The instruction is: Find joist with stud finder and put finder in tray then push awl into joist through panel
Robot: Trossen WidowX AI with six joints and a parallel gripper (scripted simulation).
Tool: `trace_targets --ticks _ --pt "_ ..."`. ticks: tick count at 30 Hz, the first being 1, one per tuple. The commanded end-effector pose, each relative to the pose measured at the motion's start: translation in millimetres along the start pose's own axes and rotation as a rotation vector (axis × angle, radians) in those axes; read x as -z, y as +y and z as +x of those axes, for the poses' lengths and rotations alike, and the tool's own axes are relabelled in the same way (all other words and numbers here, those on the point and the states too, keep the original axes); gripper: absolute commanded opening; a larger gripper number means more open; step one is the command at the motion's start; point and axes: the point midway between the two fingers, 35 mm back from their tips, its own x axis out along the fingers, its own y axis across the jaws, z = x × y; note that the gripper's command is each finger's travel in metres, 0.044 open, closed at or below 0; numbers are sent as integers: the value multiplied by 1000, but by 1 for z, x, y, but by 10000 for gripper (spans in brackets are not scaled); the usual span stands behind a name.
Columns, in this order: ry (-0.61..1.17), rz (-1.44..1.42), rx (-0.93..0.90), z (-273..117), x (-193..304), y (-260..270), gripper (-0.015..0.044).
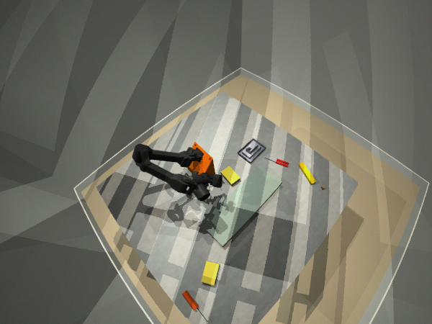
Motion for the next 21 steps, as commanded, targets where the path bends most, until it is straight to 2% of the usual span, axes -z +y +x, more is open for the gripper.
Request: trace_targets --ticks 1,10,21 --pt "72 181 -159 -7 1 17 0" --pt "241 500 -462 -33 -7 48 0" --pt "494 771 -803 -86 -21 71 0"
